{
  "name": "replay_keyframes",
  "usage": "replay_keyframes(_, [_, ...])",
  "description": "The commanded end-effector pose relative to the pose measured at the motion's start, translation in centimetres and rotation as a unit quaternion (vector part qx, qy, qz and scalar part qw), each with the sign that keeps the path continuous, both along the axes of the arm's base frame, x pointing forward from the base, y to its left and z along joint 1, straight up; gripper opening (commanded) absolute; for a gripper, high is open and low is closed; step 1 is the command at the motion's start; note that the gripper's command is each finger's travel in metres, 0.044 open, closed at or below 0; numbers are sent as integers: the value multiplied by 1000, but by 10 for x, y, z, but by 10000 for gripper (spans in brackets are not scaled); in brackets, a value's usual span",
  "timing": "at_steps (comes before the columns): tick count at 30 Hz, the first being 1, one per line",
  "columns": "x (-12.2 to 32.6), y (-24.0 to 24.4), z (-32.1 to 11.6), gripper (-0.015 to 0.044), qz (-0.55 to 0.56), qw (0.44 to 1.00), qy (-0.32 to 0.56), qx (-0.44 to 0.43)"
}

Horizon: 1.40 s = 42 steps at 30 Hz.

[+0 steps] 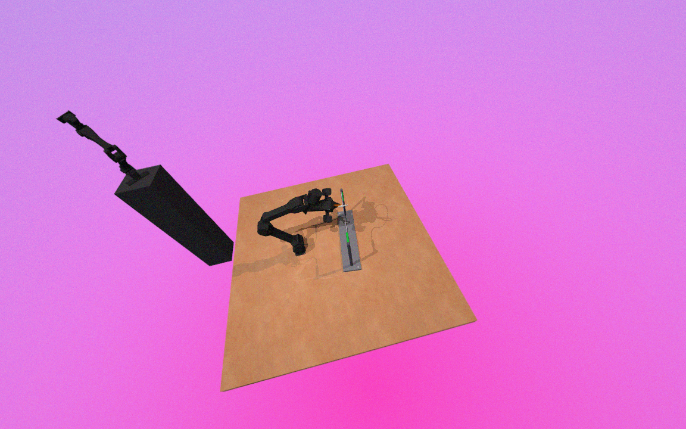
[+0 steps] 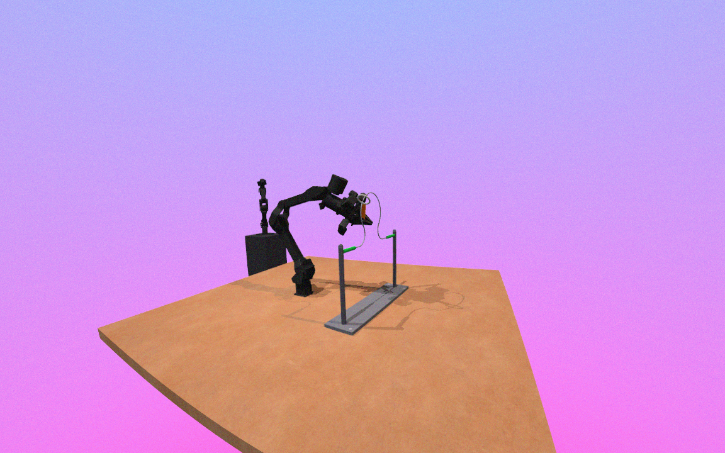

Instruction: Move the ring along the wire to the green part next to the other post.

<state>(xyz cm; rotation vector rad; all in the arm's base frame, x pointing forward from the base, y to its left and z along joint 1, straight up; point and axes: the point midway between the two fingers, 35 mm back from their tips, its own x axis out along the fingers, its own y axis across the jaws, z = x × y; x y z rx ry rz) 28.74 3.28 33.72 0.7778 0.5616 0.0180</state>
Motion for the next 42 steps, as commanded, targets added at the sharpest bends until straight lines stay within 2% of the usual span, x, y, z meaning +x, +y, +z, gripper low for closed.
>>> replay_keyframes(1, [0, -2, 0, -150, 0, 1000, 1, -31])
replay_keyframes(42, [-2, -21, -10, -150, -5, 953, 32, -303])
